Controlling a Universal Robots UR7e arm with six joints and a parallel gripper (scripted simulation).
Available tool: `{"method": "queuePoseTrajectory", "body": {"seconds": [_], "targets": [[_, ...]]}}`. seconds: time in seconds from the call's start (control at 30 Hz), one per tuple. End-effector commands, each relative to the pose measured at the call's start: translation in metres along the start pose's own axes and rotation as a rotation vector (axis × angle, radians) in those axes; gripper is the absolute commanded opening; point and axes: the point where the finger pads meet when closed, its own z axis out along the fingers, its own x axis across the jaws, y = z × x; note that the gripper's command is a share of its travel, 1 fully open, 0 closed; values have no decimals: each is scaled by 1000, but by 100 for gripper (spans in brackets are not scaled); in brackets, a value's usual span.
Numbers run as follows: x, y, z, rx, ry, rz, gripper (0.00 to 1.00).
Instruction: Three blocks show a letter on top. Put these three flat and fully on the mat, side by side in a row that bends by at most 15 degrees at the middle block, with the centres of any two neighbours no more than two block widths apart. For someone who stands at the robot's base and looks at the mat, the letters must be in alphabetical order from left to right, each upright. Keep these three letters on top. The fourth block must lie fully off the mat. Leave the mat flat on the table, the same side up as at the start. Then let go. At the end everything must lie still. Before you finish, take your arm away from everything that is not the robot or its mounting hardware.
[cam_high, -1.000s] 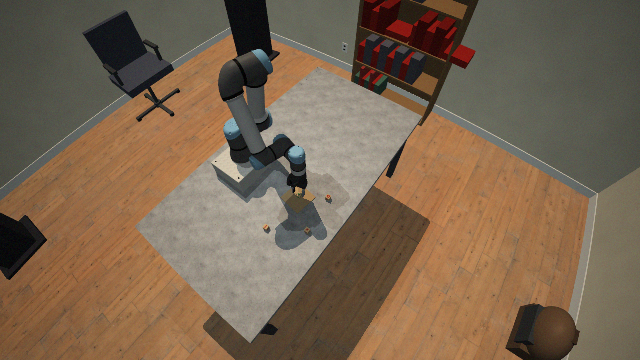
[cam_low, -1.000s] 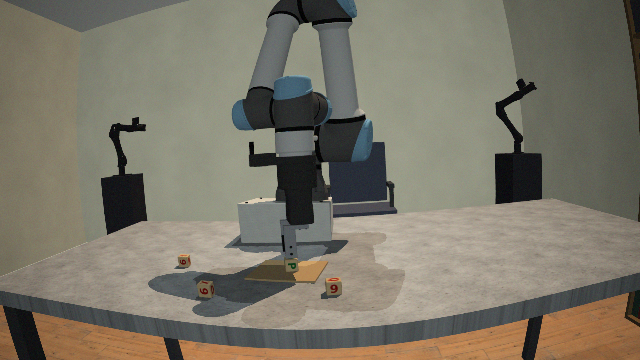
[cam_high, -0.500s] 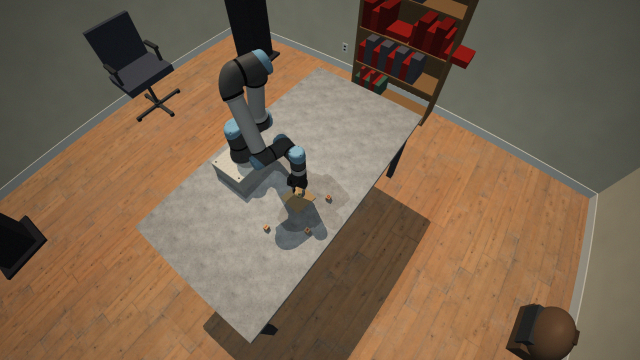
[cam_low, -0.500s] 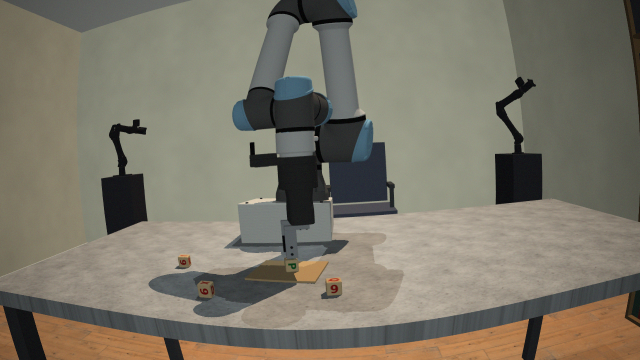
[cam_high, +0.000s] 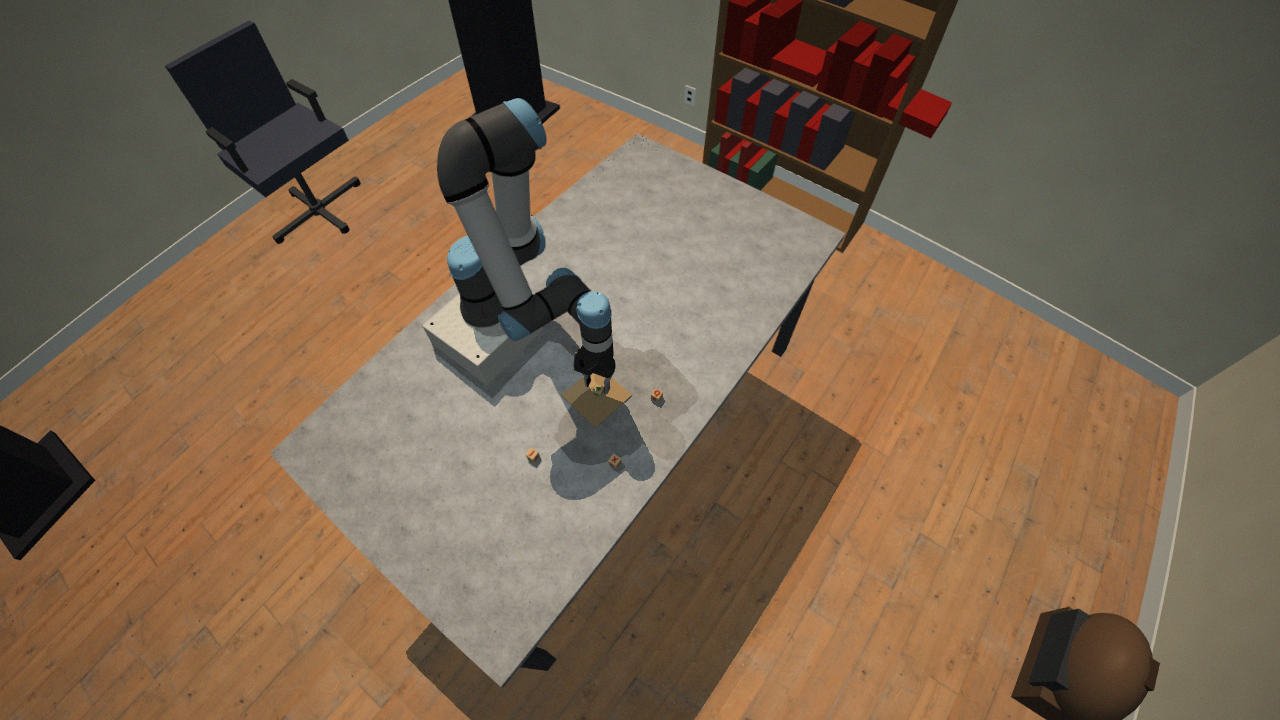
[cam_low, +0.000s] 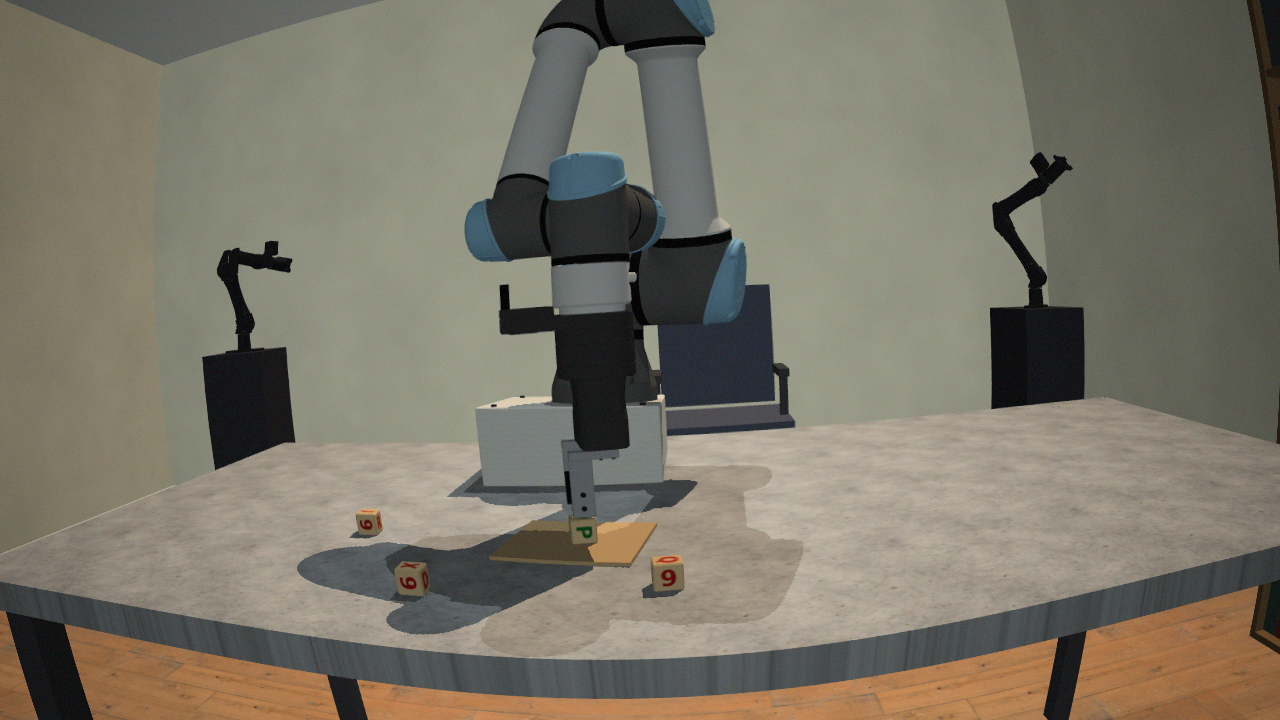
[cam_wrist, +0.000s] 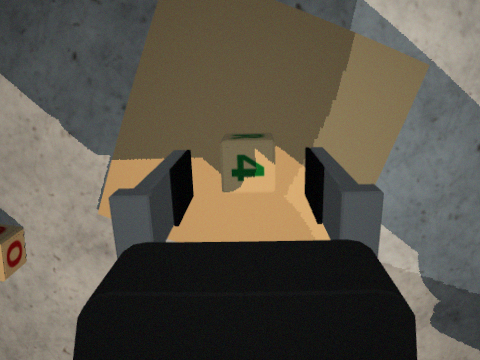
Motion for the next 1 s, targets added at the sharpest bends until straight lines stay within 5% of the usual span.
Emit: {"method": "queuePoseTrajectory", "body": {"seconds": [0.0,0.97], "targets": [[1,1,0,0,-1,-2,100],[2,2,18,-2,3,-2,100]]}}
